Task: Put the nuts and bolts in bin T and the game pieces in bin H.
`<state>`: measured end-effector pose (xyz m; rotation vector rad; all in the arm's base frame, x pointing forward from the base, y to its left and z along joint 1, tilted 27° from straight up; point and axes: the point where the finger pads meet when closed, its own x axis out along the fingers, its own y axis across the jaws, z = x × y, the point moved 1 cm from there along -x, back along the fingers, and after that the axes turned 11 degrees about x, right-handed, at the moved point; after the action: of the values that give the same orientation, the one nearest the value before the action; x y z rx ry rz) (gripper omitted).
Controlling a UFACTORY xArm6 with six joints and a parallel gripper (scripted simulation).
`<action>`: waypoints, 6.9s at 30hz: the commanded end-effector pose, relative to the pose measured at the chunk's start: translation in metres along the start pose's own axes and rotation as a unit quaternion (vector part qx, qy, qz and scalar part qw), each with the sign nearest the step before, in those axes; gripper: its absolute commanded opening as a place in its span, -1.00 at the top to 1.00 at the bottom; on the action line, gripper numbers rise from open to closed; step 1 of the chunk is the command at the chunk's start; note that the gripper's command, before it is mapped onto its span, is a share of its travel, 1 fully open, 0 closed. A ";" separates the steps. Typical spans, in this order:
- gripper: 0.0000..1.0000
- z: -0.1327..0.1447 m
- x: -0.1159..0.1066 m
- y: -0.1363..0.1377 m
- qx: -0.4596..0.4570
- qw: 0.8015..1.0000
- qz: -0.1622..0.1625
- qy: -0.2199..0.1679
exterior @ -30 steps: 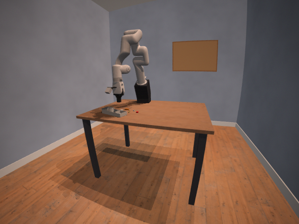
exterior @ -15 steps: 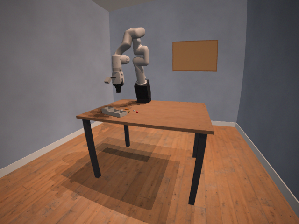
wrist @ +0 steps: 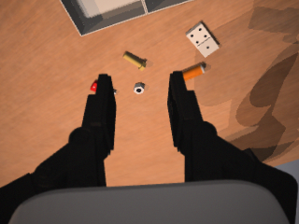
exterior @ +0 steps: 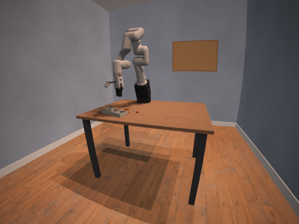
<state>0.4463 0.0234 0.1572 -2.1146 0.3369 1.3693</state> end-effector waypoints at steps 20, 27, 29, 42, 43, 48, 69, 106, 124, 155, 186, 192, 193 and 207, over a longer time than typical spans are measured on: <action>0.18 0.035 0.091 0.099 0.379 0.924 0.043 0.002; 0.18 0.035 0.091 0.099 0.491 0.870 0.046 -0.001; 0.18 0.035 0.091 0.099 0.491 0.870 0.046 -0.001; 0.18 0.035 0.091 0.100 0.692 0.721 0.035 -0.005; 0.18 0.035 0.091 0.100 0.705 0.709 0.034 -0.005; 0.18 0.035 0.091 0.100 0.759 0.651 0.029 -0.006; 0.18 0.036 0.091 0.100 0.932 0.362 -0.004 -0.003; 0.18 0.036 0.107 0.100 0.932 0.362 -0.004 -0.003; 0.18 0.035 0.148 0.100 0.932 0.362 -0.004 -0.003; 1.00 0.036 0.158 0.100 0.932 0.362 -0.004 -0.003; 1.00 0.036 0.135 0.100 0.932 0.362 -0.004 -0.003; 1.00 0.036 0.115 0.100 0.932 0.362 -0.004 -0.003; 1.00 0.036 0.112 0.100 0.932 0.362 -0.004 -0.003; 1.00 0.036 0.099 0.100 0.932 0.362 -0.004 -0.003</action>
<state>0.4116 -0.0243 0.0234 -0.0245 1.0977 0.1447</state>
